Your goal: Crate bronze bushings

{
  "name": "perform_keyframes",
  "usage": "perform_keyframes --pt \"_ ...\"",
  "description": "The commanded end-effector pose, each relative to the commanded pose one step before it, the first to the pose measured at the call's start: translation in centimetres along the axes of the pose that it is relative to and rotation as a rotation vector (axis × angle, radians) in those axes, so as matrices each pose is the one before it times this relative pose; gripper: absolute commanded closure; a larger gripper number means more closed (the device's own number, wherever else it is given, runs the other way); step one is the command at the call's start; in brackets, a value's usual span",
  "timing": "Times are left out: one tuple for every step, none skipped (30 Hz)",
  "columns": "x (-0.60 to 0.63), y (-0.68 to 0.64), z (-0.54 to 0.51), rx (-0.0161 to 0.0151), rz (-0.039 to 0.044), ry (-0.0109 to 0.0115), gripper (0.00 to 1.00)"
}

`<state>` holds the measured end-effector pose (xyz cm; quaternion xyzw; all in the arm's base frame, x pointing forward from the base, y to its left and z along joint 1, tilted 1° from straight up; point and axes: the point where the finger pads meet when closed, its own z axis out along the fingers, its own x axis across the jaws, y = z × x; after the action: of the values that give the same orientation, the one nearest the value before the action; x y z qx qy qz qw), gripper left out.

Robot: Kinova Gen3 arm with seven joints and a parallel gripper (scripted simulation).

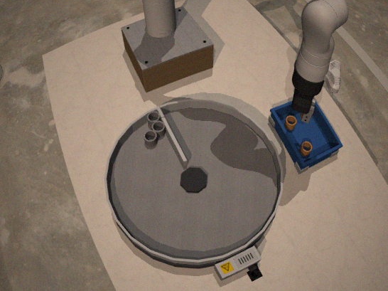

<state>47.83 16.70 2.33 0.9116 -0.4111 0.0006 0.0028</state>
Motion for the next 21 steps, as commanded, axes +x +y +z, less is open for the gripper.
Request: perform_keyframes --pt "0.031 0.220 0.375 -0.00692 0.00145 -0.00132 1.00" --pt "0.000 0.000 0.000 0.00000 0.00000 0.00000 1.00" --pt "0.000 0.000 0.000 0.00000 0.00000 0.00000 1.00" --pt "0.000 0.000 0.000 0.00000 0.00000 0.00000 1.00" --pt "0.000 0.000 0.000 0.00000 0.00000 0.00000 1.00" --pt "0.000 0.000 0.000 0.00000 0.00000 0.00000 1.00" --pt "0.000 0.000 0.000 0.00000 0.00000 0.00000 1.00" --pt "0.000 0.000 0.000 0.00000 0.00000 0.00000 1.00" --pt "0.000 0.000 0.000 0.00000 0.00000 0.00000 1.00" --pt "-0.021 -0.017 0.465 0.00035 -0.00045 0.00004 1.00" --pt "-0.019 -0.007 0.486 -0.00003 -0.00038 -0.00005 1.00" --pt "-0.019 -0.007 0.486 -0.00003 -0.00038 -0.00005 1.00" --pt "-0.019 -0.007 0.486 -0.00003 -0.00038 -0.00005 1.00" --pt "-0.019 -0.007 0.486 -0.00003 -0.00038 -0.00005 1.00" --pt "0.000 0.000 0.000 0.00000 0.00000 0.00000 1.00" --pt "0.000 0.000 0.000 0.00000 0.00000 0.00000 1.00" --pt "0.000 0.000 0.000 0.00000 0.00000 0.00000 1.00" --pt "0.000 0.000 0.000 0.00000 0.00000 0.00000 1.00" --pt "0.000 0.000 0.000 0.00000 0.00000 0.00000 1.00" --pt "0.000 0.000 0.000 0.00000 0.00000 0.00000 1.00" --pt "0.000 0.000 0.000 0.00000 0.00000 0.00000 1.00"
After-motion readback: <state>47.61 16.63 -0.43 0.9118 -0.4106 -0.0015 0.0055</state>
